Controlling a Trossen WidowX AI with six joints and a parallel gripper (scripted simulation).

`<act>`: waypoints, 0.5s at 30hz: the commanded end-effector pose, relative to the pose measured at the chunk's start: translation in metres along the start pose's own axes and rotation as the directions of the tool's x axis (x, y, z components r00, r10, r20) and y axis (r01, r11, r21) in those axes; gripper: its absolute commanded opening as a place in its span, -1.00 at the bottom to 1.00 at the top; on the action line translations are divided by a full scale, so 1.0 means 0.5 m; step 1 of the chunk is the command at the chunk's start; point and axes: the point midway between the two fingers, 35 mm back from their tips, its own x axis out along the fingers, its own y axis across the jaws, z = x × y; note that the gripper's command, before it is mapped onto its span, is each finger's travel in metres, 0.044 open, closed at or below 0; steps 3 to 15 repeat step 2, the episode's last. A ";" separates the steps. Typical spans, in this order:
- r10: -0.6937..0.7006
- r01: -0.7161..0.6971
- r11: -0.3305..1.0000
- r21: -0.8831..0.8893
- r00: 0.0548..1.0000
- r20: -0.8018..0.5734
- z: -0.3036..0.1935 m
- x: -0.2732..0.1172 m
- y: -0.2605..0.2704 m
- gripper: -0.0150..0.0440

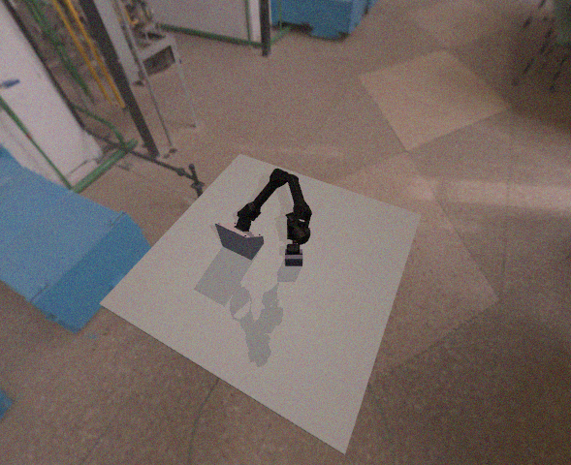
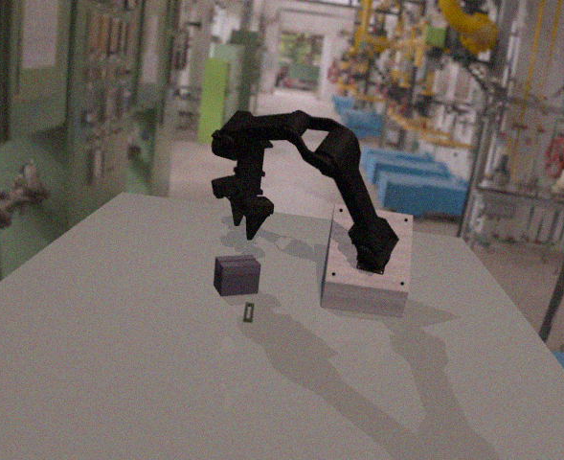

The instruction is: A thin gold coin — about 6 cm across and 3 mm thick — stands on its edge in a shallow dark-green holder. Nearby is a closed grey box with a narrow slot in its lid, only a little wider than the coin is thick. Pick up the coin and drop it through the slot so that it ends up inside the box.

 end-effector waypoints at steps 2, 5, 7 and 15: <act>-0.001 0.001 1.000 -0.009 1.000 -0.004 0.002 -0.001 0.001 1.00; -0.001 0.001 1.000 -0.009 1.000 -0.004 0.002 -0.001 0.001 1.00; -0.001 0.001 1.000 -0.009 1.000 -0.004 0.002 -0.001 0.001 1.00; -0.001 0.001 1.000 -0.009 1.000 -0.004 0.002 -0.001 0.001 1.00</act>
